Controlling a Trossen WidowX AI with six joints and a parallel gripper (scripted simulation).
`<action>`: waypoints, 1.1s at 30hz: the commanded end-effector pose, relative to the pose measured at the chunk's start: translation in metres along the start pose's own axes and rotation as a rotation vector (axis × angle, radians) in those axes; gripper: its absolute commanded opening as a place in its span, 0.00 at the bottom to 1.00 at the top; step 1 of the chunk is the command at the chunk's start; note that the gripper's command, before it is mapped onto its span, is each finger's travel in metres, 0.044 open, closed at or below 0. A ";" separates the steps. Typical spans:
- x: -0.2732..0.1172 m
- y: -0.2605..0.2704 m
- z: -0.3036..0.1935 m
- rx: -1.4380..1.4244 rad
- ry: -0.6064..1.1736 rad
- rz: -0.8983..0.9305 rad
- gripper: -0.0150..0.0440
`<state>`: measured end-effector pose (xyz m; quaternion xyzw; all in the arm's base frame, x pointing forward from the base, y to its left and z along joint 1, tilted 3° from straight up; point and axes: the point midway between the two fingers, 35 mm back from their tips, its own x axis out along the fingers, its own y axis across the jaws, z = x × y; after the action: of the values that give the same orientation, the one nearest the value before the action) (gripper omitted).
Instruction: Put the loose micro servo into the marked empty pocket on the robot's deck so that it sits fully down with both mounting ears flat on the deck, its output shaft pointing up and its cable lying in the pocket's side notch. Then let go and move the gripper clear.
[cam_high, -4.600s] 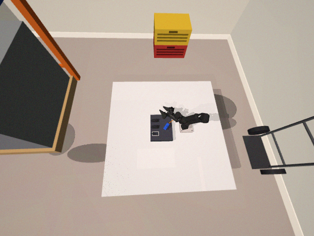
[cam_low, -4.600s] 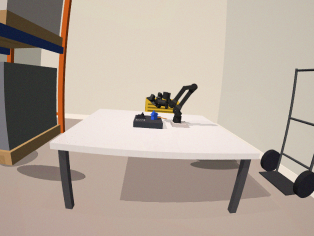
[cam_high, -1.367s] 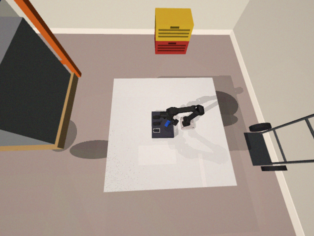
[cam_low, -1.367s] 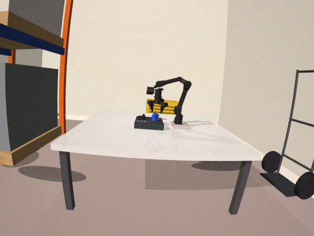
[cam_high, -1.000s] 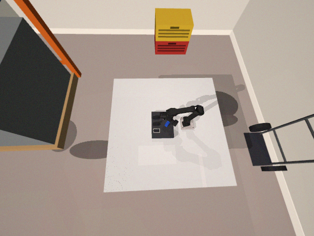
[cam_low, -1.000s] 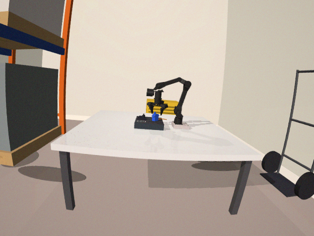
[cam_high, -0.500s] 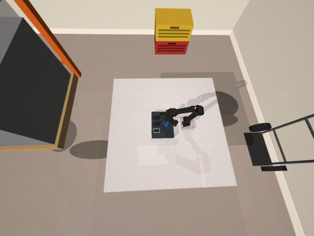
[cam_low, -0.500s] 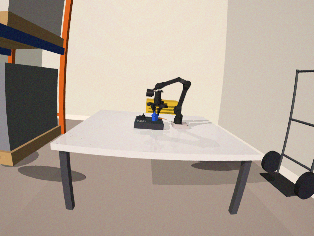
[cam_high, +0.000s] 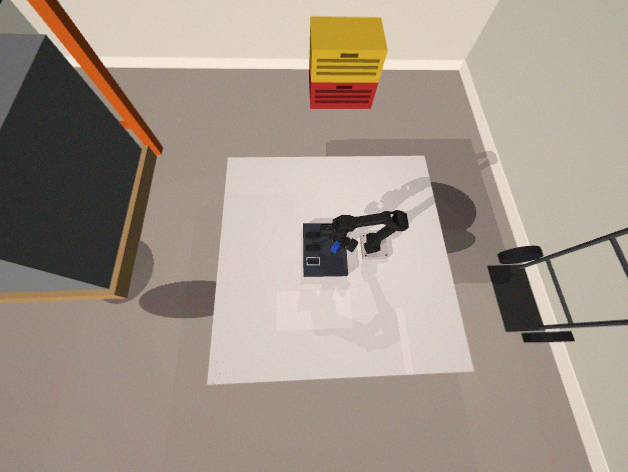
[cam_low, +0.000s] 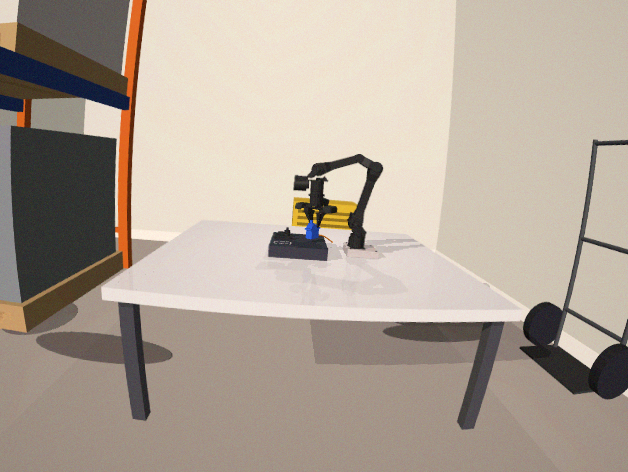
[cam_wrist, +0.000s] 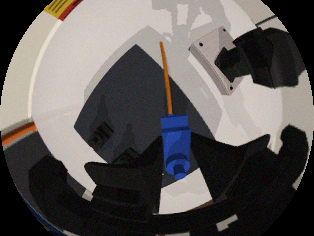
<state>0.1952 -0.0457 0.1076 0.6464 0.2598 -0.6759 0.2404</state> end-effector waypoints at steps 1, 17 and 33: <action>-0.014 -0.002 0.001 0.006 0.015 0.016 0.25; -0.014 -0.003 0.001 0.006 0.015 0.016 0.25; -0.015 0.028 -0.025 0.006 0.017 0.019 0.25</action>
<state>0.2274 -0.0501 0.1183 0.6500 0.2573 -0.6725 0.2430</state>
